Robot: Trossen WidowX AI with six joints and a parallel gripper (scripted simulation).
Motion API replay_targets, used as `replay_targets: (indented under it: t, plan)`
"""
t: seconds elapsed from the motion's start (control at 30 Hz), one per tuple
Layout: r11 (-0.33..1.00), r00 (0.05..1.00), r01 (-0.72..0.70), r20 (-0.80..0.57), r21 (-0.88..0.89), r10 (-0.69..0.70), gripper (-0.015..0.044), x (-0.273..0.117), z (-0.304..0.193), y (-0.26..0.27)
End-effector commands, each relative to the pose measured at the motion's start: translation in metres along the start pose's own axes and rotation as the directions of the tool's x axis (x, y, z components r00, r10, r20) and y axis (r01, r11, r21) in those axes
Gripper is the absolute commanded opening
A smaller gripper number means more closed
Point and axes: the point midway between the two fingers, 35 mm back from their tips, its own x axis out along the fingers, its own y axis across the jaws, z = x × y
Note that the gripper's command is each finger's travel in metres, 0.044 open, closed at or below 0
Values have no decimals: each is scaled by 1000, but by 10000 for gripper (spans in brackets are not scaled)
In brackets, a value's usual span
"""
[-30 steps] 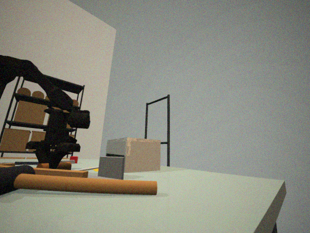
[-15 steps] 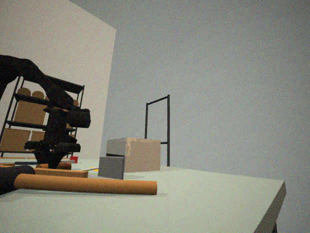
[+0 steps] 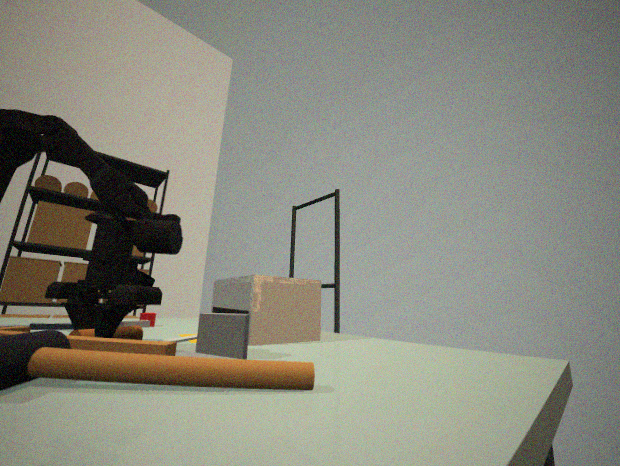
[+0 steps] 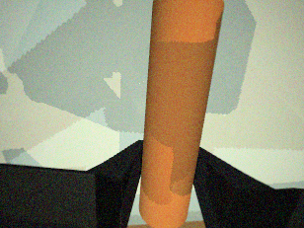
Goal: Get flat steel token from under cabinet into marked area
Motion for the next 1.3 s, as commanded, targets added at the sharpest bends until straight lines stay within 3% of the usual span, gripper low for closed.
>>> replay_targets:
  t: [0.0,1.27]
  plan:
    - [1000,1000,11,-1,1,-11,0,-3,-4,-6]
    - [1000,1000,13,-4,1,-13,0,-4,-38,-45]
